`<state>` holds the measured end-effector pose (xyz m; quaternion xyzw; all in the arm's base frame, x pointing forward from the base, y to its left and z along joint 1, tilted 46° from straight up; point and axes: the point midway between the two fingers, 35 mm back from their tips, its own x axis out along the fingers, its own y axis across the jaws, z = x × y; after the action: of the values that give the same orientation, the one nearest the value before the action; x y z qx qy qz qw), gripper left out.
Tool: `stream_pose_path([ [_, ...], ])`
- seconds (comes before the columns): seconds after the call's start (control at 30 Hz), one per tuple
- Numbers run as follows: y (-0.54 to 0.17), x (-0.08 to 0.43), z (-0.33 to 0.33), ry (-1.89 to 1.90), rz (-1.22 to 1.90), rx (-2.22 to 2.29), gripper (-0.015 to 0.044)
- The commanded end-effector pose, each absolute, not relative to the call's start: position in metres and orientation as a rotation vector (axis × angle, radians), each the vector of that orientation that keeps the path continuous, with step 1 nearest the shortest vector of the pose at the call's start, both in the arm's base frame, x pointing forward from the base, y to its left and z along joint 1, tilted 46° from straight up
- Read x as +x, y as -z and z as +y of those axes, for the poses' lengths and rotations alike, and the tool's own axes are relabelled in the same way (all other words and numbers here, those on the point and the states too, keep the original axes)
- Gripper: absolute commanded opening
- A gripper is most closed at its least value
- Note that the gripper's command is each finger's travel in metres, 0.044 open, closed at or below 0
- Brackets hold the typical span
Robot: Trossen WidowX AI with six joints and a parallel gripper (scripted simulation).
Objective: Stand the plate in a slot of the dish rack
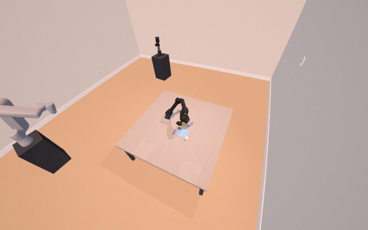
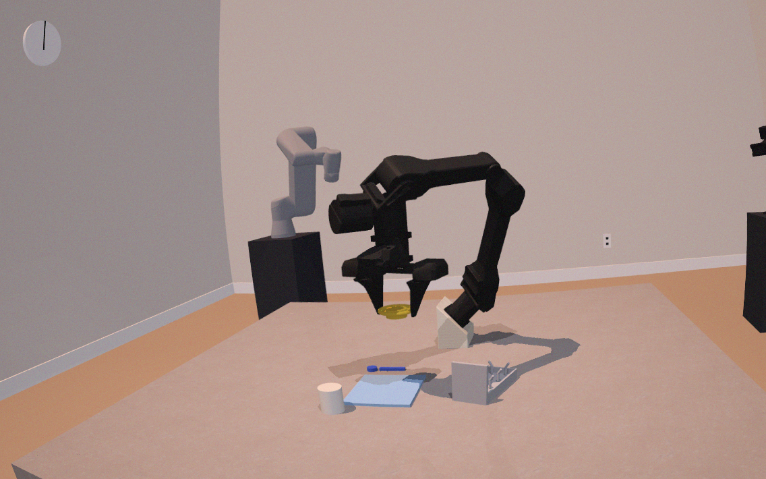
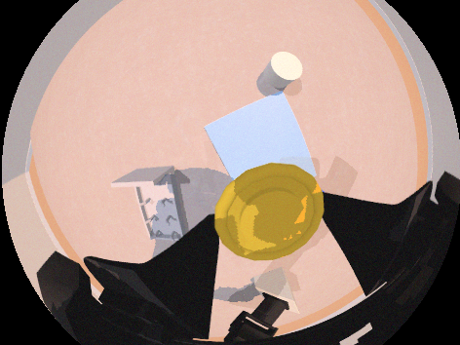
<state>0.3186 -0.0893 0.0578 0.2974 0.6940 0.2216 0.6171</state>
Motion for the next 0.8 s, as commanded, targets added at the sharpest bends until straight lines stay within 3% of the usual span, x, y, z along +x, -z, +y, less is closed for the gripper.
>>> stream_pose_path([
  [0.0, -0.078, 0.312, -0.076, -0.375, 1.639, 0.804, 0.0],
  [0.77, -0.149, 0.267, -0.01, 0.314, 1.746, 1.383, 0.0],
])
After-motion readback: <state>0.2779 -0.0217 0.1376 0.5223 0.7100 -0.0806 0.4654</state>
